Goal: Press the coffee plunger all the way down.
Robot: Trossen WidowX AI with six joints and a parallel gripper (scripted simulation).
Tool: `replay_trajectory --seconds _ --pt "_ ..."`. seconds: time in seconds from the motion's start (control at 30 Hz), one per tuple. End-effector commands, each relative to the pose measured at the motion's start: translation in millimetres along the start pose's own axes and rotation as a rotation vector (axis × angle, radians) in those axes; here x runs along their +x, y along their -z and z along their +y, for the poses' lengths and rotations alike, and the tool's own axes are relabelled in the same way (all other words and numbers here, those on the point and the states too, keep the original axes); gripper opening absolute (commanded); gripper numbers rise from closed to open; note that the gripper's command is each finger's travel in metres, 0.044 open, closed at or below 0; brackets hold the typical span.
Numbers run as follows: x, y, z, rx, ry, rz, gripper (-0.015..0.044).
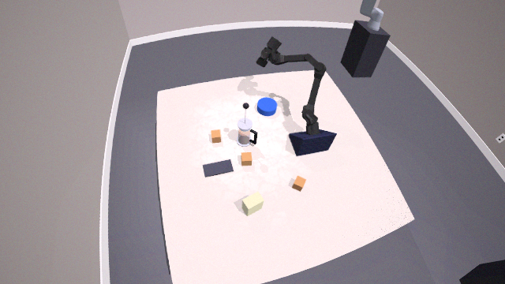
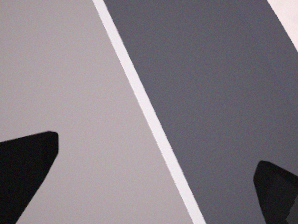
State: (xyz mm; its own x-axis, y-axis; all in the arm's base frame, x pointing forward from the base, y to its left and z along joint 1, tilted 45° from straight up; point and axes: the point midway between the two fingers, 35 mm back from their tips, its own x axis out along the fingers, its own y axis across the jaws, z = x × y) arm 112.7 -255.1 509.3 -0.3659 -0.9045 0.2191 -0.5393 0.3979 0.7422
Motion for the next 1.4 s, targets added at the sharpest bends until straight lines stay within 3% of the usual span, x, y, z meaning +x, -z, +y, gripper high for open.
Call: replay_trajectory --seconds 0.0,0.27,0.5,0.73,0.93,1.03,1.37 --pt "-35 27 -46 -0.266 0.133 0.136 0.0440" --pt "-146 62 -120 -0.811 0.287 0.526 0.0440" --pt "-268 56 -158 -1.335 0.212 0.960 0.0440" --pt "-386 11 -164 -1.852 -0.177 1.414 0.0440" --pt "-463 -50 -147 -2.178 -0.795 1.701 0.0440" --pt "-485 -76 -137 -2.257 -1.099 1.754 0.0440" --pt "-468 -92 -171 -2.267 -1.105 1.742 0.0440"
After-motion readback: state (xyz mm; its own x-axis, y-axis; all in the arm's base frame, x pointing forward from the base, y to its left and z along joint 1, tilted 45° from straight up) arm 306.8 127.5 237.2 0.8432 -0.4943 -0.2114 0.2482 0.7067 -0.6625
